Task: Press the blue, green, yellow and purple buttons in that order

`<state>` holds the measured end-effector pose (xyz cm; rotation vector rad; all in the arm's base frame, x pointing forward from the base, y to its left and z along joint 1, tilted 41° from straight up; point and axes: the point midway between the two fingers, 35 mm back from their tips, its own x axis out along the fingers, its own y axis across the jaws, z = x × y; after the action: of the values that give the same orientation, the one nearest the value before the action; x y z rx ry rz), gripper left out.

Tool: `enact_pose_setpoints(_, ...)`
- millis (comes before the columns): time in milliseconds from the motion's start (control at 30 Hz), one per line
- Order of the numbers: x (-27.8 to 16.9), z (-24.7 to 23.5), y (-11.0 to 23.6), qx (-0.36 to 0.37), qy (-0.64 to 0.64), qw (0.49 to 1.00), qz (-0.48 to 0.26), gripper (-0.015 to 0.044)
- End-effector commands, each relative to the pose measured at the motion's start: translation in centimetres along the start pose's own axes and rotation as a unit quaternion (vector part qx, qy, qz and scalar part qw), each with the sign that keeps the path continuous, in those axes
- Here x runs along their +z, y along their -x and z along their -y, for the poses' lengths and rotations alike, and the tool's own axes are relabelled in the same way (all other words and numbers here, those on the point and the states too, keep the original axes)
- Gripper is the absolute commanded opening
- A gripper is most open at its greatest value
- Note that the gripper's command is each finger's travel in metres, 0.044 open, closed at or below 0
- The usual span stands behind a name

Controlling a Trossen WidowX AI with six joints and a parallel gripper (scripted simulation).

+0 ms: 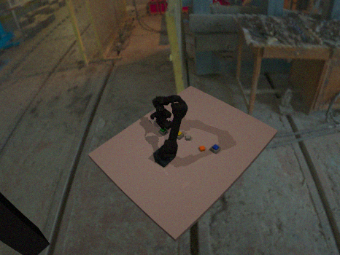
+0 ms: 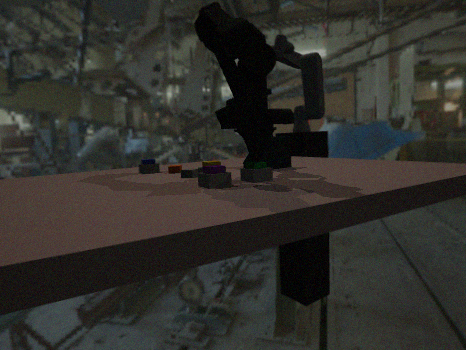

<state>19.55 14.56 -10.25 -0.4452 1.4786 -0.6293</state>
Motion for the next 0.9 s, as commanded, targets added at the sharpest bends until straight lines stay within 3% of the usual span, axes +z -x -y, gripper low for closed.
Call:
enact_pose_setpoints(0, 0.0, 0.1, -0.7, -0.002, 0.003, 1.0, 0.001, 0.002)
enact_pose_setpoints(633, 0.0, 0.1, -0.8, -0.002, 0.003, 1.0, 0.001, 0.002)
enact_pose_setpoints(767, 0.0, 0.0, 2.4, -0.001, 0.003, 1.0, 0.001, 0.002)
enact_pose_setpoints(867, -0.1, 0.0, 2.7, -0.002, 0.003, 1.0, 0.001, 0.002)
